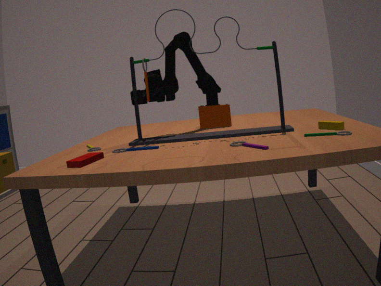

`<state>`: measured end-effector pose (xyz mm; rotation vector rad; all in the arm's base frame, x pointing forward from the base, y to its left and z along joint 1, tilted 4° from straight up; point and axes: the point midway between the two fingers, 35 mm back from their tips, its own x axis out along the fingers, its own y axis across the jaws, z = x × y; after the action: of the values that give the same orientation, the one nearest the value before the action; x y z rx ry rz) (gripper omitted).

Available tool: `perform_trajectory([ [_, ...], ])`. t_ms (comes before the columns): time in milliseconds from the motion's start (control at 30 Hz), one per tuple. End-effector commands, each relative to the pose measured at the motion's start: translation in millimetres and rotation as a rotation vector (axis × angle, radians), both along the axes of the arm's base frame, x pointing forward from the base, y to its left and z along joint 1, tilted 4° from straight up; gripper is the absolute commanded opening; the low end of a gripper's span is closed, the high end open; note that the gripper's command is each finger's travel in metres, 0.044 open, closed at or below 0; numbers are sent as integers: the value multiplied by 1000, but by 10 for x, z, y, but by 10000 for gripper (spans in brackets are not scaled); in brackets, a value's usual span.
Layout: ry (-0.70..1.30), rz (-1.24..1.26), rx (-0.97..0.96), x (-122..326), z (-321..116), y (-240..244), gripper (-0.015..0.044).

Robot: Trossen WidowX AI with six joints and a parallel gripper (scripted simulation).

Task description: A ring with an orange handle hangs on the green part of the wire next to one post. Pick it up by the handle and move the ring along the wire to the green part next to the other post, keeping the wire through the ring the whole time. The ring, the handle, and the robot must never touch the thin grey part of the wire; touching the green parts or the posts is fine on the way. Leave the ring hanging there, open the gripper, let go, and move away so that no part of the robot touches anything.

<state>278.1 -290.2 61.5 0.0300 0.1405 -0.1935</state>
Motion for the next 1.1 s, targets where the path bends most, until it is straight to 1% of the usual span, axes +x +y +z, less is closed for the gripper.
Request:
perform_trajectory([
  [0,-5,-3,-7,78,14,-28,160],
  [500,-10,-3,-6,307,-11,-47,160],
  [1067,-10,-3,-6,310,-11,-47,160],
])
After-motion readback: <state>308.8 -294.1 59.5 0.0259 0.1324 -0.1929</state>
